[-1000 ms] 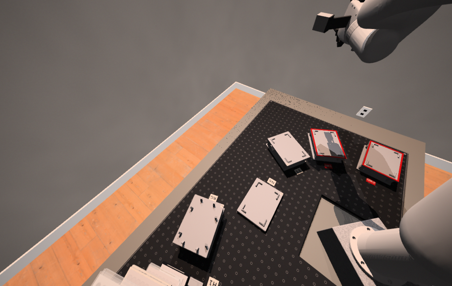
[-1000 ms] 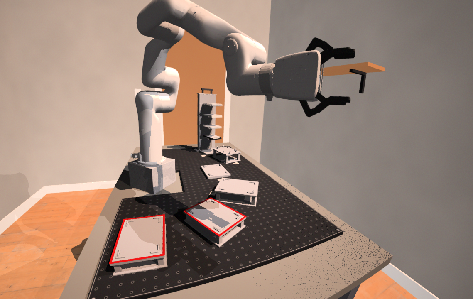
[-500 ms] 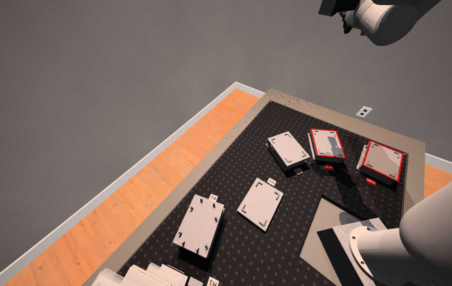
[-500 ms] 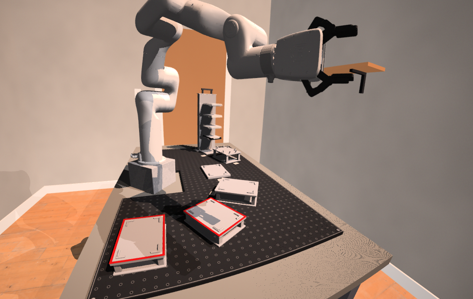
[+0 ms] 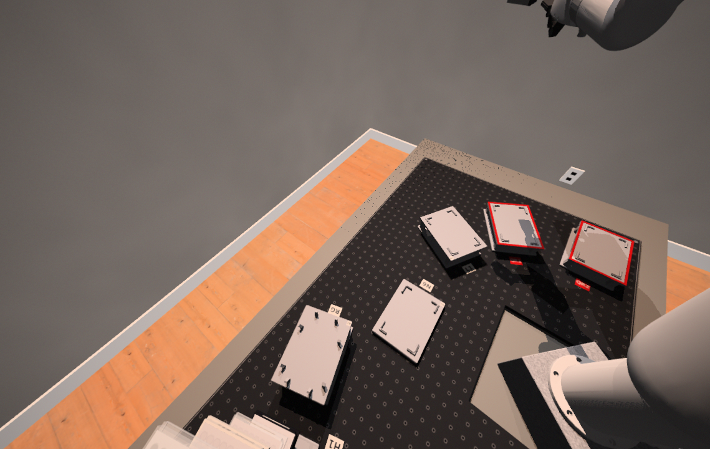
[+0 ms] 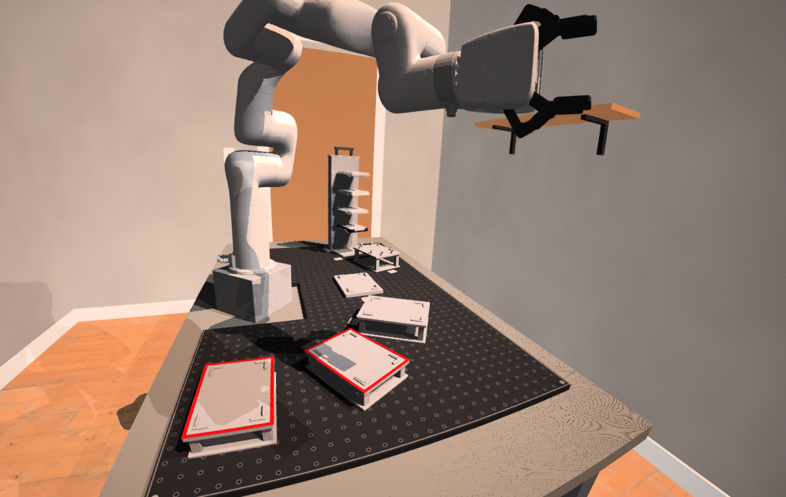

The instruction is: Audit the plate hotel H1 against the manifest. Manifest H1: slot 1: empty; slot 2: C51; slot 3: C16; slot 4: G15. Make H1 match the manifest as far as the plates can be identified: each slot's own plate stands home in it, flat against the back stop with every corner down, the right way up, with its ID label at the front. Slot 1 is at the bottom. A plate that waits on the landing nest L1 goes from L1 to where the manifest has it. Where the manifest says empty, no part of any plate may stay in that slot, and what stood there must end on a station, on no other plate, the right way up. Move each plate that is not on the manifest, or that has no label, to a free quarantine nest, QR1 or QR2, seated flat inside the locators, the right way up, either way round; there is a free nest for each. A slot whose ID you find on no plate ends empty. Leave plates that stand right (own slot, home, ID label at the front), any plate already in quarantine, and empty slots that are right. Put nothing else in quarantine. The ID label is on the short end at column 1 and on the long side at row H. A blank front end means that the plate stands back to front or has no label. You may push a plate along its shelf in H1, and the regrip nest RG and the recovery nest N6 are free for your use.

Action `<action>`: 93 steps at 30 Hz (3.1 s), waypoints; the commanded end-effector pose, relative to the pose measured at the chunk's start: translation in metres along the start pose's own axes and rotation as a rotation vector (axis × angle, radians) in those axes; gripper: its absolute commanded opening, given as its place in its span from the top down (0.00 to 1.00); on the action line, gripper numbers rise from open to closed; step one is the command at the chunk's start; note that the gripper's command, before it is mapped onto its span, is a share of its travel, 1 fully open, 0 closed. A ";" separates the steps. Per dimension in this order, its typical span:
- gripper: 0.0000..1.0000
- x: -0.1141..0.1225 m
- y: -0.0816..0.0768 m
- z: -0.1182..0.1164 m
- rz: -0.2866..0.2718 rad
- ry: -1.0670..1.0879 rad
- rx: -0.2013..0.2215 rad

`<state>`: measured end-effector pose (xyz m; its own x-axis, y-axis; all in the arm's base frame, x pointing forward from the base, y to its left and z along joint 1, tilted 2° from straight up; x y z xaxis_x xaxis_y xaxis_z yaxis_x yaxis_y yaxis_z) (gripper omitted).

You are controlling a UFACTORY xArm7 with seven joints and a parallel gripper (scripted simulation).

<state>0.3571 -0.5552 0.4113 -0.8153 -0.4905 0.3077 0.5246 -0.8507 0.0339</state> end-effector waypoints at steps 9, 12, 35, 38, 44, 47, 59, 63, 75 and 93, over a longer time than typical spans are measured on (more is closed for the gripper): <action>0.00 0.001 0.000 0.003 -0.002 0.000 0.005; 0.00 -0.012 0.000 0.010 -0.009 -0.005 0.018; 0.00 -0.105 -0.016 0.042 -0.037 -0.039 -0.013; 0.00 -0.110 -0.018 0.043 -0.037 -0.039 -0.013; 0.00 -0.131 -0.024 0.049 -0.041 -0.050 -0.031; 0.00 -0.145 -0.030 0.052 -0.044 -0.061 -0.052; 0.00 -0.187 -0.049 0.061 -0.039 -0.105 -0.137; 0.00 -0.202 -0.056 0.063 -0.033 -0.121 -0.166; 0.00 -0.241 -0.081 0.064 -0.009 -0.165 -0.248; 0.00 -0.294 -0.124 0.062 0.084 -0.271 -0.422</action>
<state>0.5438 -0.3060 0.3767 -0.6761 -0.5240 0.5180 0.4050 -0.8516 -0.3329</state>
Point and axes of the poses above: the point where the finger pads meet when closed, its own y axis out along the fingers, its own z axis across the jaws, x = y × z, the point moved 6 cm from there along -y, back along the fingers, and after that the axes turned 13 degrees about -y, right-handed, at the moved point
